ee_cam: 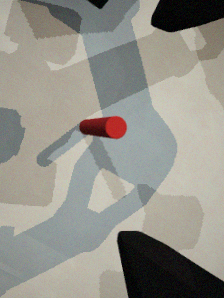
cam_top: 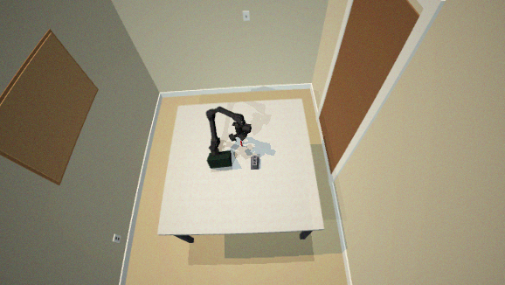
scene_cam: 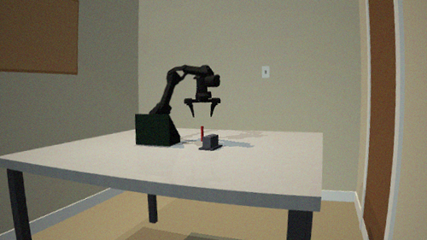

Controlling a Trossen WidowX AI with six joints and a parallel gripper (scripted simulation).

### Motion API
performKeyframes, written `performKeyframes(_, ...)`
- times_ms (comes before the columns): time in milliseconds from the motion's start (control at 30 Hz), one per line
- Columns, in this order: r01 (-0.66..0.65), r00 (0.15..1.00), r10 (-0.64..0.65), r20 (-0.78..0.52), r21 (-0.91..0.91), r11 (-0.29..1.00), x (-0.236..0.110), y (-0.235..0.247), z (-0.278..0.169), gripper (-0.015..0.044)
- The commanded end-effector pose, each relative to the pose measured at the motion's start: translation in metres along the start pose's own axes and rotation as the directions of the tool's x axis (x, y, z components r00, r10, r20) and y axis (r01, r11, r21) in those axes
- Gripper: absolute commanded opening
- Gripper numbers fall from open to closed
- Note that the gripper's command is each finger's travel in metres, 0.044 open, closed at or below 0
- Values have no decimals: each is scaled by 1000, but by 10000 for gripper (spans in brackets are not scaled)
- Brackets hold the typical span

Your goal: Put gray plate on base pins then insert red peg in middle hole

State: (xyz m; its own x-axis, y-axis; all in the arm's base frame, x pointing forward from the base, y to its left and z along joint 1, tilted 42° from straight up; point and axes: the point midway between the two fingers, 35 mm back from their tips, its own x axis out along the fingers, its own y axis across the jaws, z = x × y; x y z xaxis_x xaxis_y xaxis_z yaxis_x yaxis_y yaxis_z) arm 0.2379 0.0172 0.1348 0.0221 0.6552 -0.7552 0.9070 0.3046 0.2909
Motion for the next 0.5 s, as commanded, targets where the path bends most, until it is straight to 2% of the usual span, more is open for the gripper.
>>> performKeyframes(0, 3, 1000, -3, -8, 6, 1000, 17, -1, -3, 440)
performKeyframes(467, 3, 1000, -3, -7, 6, 1000, 43, 0, -4, 440)
